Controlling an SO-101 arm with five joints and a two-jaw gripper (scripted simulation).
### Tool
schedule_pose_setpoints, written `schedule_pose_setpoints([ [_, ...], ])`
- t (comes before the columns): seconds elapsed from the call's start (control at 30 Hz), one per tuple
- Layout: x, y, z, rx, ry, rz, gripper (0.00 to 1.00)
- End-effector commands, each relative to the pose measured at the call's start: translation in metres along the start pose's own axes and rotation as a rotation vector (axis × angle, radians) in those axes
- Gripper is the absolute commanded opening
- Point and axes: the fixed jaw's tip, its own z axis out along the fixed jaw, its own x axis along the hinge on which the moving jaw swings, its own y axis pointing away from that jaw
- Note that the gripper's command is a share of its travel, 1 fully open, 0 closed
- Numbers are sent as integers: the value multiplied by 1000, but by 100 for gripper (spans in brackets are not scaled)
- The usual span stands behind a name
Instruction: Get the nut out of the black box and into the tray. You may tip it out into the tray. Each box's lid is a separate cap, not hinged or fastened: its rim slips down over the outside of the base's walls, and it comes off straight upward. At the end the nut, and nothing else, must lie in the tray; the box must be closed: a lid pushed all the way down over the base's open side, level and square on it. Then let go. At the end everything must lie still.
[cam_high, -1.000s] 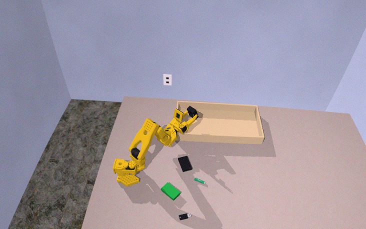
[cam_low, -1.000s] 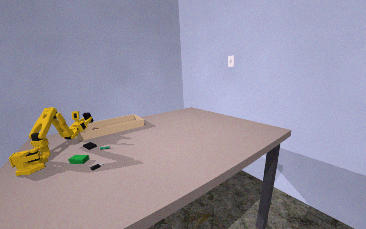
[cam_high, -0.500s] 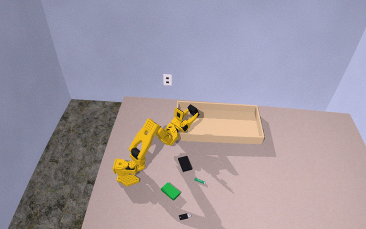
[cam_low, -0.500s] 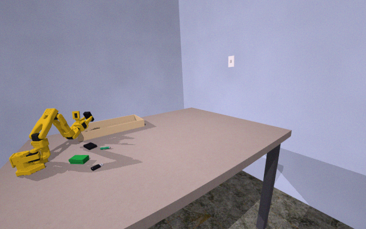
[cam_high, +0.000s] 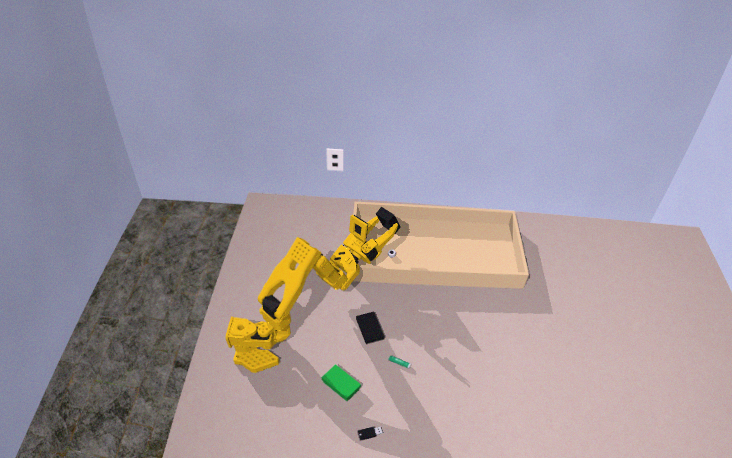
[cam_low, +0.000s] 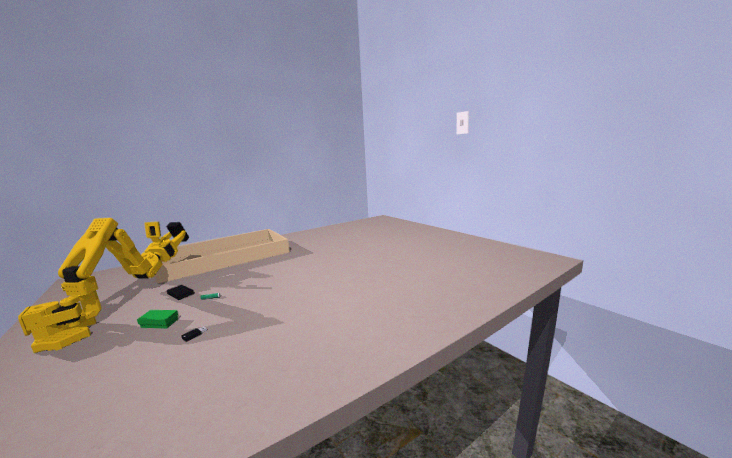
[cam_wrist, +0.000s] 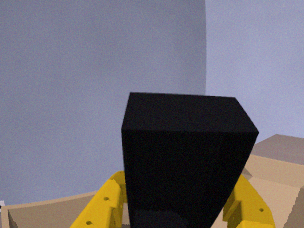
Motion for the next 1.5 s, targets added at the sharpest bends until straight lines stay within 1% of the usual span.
schedule_pose_setpoints([
  [0.0,-14,-2,7,6,-72,-13,20],
  [0.6,-14,-2,7,6,-70,-13,20],
  [0.97,-10,-2,9,6,-47,-13,20],
  [1.2,-4,-2,13,6,-3,-11,20],
  [1.47,8,-2,18,6,75,-8,20],
])
